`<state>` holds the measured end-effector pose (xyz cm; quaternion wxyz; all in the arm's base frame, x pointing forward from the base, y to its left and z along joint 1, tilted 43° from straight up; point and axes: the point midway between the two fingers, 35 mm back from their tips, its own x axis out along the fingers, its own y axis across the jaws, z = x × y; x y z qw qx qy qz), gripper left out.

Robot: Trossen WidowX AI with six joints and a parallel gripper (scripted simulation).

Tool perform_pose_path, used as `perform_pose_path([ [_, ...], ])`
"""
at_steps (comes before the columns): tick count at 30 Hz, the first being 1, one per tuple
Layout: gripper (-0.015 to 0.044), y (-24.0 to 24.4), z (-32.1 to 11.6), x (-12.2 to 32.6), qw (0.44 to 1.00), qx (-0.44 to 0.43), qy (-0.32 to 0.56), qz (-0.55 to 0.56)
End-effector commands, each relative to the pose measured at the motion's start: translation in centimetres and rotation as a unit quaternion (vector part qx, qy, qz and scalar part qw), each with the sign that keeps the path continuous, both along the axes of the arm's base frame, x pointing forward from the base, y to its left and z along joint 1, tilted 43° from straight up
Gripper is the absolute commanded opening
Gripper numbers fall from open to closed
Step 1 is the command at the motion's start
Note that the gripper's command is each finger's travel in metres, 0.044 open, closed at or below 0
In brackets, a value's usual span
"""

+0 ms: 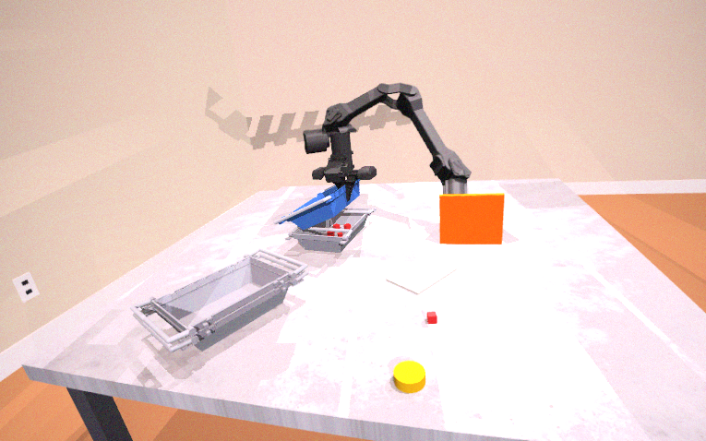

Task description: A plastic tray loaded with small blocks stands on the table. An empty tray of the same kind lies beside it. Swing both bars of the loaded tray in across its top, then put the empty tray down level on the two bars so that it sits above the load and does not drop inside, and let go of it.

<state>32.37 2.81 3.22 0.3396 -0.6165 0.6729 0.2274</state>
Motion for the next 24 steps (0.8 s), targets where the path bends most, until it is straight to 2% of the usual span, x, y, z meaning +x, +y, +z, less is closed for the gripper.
perform_pose_path([
  [1, 0.0000, -0.3, -0.2, -0.4, 1.000, 0.000, 0.000, 0.000],
  [24, 0.0000, -1.2, -1.3, -1.2, 1.000, 0.000, 0.000, 0.000],
])
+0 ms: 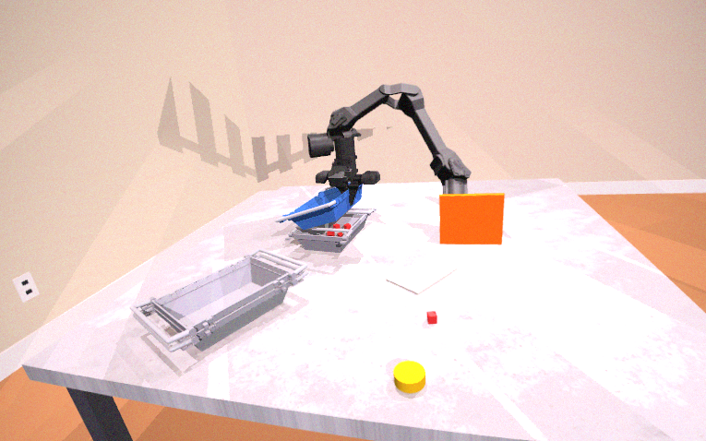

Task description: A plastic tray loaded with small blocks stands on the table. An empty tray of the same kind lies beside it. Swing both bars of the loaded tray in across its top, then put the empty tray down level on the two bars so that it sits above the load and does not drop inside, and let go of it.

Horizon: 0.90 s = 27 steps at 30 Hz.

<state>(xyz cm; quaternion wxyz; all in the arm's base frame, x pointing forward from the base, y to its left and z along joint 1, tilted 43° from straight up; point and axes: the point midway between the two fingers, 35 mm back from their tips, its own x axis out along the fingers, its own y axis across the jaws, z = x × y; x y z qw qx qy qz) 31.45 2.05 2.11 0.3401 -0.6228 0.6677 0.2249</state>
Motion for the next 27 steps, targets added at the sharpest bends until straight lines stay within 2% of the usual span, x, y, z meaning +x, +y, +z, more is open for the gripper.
perform_pose_path([
  [1, 0.0000, -0.5, -0.3, -0.3, 1.000, 0.002, 0.006, -0.006],
  [27, 0.0000, -1.5, -1.6, -1.0, 1.000, 0.002, 0.006, -0.006],
])
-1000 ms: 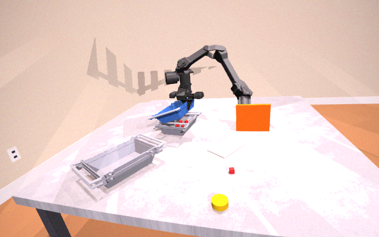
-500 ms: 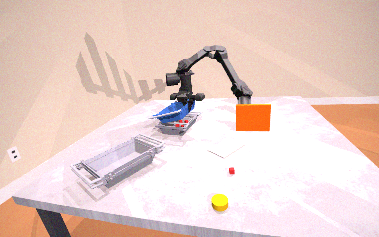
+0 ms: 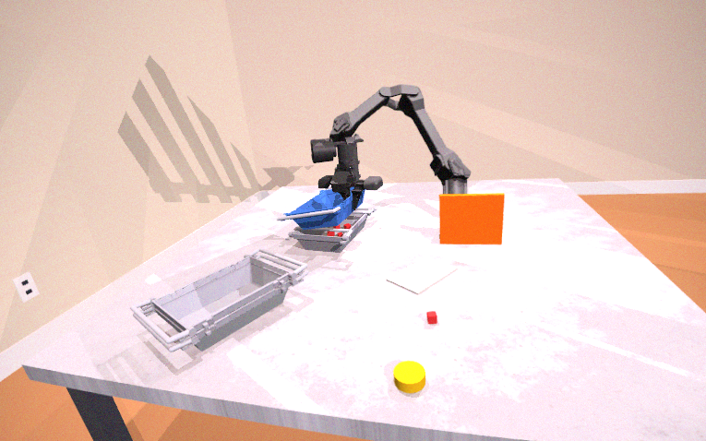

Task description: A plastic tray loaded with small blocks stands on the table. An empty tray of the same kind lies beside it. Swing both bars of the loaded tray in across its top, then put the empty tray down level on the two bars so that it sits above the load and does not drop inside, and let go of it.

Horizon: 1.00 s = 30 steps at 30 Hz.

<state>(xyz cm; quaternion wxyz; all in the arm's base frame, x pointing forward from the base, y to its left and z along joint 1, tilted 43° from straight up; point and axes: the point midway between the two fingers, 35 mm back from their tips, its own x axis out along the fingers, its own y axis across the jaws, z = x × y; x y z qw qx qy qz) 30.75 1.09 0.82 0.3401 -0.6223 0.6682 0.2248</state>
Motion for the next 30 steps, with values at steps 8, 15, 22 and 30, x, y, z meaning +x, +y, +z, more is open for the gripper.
perform_pose_path([
  [8, 0.0000, -0.88, -0.69, -0.39, 1.000, 0.002, 0.006, -0.006],
  [15, 0.0000, -1.34, -1.22, -0.55, 1.000, 0.002, 0.006, -0.006],
  [22, 0.0000, -1.40, -1.29, -0.57, 1.000, 0.002, 0.006, -0.006],
  [30, 0.0000, -1.40, -1.29, -0.57, 1.000, 0.002, 0.006, -0.006],
])
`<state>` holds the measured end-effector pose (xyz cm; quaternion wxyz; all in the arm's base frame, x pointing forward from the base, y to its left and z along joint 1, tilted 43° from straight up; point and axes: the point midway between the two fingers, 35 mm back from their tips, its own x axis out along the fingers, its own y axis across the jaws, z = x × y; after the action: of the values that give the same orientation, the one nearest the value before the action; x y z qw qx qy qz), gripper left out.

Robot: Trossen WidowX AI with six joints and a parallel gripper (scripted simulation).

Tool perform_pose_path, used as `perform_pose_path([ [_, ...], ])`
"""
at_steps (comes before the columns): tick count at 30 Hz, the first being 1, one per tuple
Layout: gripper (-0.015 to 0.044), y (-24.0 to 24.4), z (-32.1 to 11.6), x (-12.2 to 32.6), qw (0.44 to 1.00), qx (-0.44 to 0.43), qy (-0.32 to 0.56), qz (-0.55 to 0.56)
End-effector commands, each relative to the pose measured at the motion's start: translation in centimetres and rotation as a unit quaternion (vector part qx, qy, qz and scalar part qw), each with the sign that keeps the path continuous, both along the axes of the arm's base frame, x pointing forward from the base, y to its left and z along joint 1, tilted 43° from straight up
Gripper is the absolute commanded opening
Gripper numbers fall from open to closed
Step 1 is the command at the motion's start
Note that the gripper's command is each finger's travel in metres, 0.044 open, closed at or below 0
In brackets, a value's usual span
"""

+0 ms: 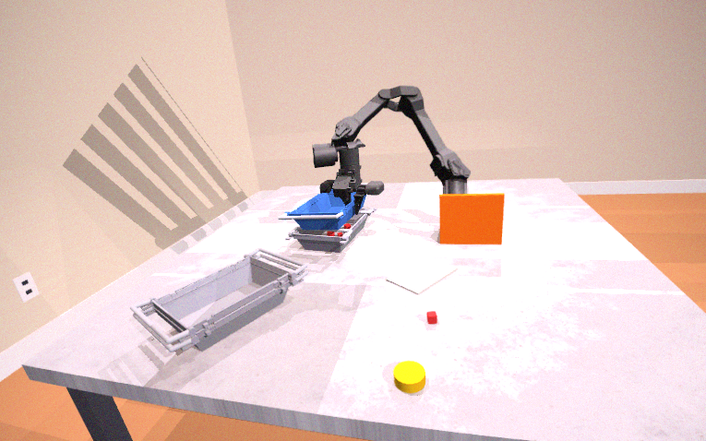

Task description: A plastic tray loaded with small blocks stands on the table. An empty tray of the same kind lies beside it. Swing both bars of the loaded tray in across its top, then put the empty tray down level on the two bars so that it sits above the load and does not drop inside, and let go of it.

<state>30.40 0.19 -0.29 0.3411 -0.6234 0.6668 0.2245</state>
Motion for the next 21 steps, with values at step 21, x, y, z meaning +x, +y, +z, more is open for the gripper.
perform_pose_path([
  [21, 0.0205, -0.50, -0.18, -0.22, 1.000, 0.001, 0.007, -0.007],
])
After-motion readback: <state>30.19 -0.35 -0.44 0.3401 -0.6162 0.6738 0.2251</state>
